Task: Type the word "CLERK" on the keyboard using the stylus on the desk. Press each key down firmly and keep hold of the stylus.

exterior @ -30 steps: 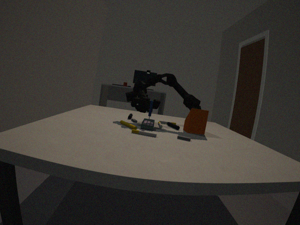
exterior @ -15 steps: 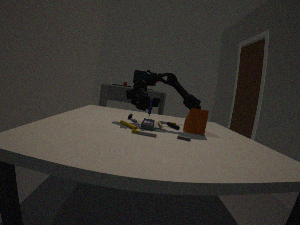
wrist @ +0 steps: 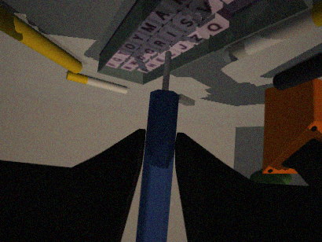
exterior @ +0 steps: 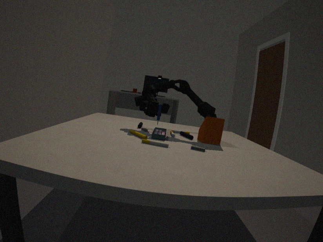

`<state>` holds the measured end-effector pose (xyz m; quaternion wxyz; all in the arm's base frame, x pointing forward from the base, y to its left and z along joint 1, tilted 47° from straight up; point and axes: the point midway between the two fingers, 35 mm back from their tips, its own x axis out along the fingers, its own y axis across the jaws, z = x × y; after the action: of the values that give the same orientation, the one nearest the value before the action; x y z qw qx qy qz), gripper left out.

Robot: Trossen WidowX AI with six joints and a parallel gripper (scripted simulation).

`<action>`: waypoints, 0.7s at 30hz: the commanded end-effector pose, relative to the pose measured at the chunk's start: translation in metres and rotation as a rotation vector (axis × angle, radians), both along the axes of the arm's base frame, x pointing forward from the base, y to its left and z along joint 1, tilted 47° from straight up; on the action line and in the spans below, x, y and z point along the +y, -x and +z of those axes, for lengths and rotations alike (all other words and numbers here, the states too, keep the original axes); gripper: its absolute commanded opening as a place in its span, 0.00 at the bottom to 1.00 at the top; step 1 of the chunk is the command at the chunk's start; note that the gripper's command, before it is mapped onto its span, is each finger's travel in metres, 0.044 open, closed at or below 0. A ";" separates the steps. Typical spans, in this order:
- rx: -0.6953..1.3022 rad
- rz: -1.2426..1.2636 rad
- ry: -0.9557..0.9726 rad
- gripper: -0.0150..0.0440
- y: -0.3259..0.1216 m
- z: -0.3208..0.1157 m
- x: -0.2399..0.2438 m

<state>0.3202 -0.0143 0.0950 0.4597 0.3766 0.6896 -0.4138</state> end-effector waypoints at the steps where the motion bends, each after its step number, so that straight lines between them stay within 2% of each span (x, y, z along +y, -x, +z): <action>1: 0.007 0.005 0.001 0.25 0.000 0.000 -0.005; 10: 0.007 0.005 0.002 0.25 -0.002 -0.012 -0.017; 13: 0.007 0.005 0.002 0.39 -0.002 -0.013 -0.018; 21: 0.007 0.005 0.002 0.39 -0.003 -0.016 -0.021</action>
<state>0.3228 -0.0337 0.0808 0.4578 0.3749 0.6914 -0.4145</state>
